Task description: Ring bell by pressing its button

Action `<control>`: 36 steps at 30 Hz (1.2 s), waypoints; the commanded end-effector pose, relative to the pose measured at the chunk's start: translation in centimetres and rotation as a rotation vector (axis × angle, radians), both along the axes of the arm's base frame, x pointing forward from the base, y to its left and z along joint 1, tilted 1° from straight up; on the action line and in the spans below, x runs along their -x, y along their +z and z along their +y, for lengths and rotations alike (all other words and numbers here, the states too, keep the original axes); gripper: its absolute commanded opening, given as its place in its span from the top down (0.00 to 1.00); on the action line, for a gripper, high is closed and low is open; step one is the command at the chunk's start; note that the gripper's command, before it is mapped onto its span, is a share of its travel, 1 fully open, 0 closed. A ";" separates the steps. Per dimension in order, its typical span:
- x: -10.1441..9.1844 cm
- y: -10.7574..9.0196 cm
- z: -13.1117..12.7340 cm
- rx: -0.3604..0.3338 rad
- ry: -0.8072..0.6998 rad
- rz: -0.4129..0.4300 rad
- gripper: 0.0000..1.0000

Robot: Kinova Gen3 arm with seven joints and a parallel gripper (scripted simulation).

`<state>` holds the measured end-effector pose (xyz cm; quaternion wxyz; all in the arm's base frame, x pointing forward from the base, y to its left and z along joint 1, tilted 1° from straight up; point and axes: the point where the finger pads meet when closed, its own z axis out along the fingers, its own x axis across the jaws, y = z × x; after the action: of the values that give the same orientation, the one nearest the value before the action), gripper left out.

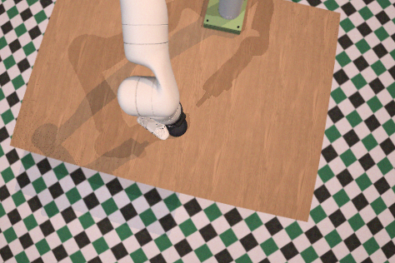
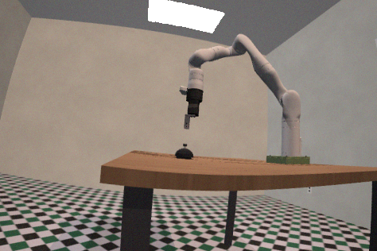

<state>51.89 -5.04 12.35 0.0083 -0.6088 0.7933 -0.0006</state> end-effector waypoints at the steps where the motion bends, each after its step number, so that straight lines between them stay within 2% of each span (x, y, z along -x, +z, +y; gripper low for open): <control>1: 0.0 -0.1 0.1 -0.003 0.001 -0.004 0.83; 11: 0.0 -1.0 0.1 -0.003 0.001 -0.004 0.83; 36: 0.0 -5.1 0.1 -0.003 0.000 -0.002 0.83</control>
<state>51.96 -4.95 7.95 0.0122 -0.6075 0.7943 0.0015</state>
